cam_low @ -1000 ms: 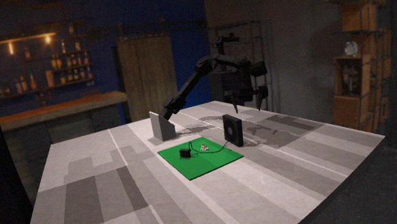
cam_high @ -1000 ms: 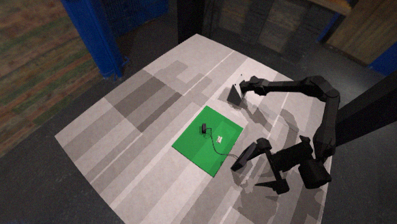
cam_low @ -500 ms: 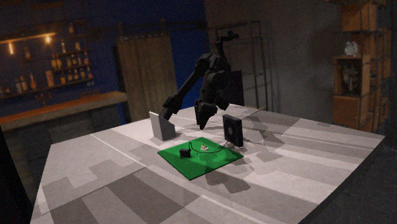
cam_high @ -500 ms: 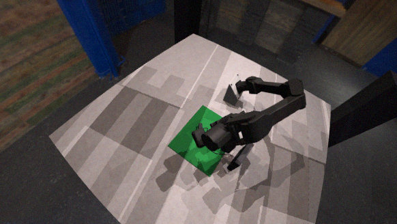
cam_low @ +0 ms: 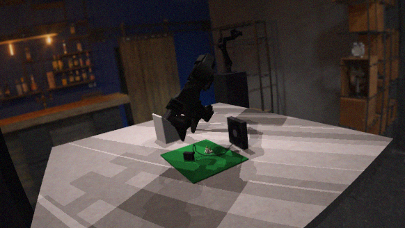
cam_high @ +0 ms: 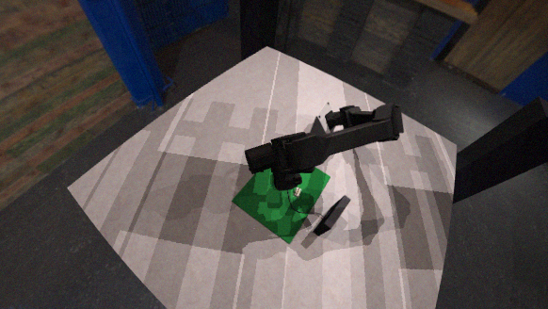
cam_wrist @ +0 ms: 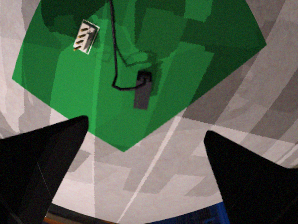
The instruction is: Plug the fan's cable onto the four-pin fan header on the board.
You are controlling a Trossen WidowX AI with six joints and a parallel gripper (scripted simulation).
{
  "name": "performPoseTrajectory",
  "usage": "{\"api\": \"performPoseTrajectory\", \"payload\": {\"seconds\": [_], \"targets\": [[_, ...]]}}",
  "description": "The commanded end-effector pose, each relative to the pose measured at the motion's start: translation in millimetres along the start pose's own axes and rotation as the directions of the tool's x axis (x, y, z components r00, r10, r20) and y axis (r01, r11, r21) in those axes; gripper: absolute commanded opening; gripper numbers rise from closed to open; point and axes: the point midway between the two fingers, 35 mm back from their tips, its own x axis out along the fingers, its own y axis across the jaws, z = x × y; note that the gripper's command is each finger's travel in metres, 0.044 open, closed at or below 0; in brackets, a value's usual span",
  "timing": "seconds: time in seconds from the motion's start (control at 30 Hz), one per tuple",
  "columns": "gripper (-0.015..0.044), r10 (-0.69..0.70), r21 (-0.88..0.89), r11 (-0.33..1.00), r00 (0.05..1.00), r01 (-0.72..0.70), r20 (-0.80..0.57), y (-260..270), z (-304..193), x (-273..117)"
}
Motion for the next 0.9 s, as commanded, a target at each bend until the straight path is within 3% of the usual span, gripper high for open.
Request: {"api": "performPoseTrajectory", "payload": {"seconds": [0.0, 0.87], "targets": [[0.0440, 0.026, 0.007, 1.000, 1.000, -0.026, -0.009, 5.2, 5.0, 34.1], [0.0440, 0.027, 0.006, 1.000, 1.000, -0.027, -0.008, 6.8, 14.4, 73.4]]}}
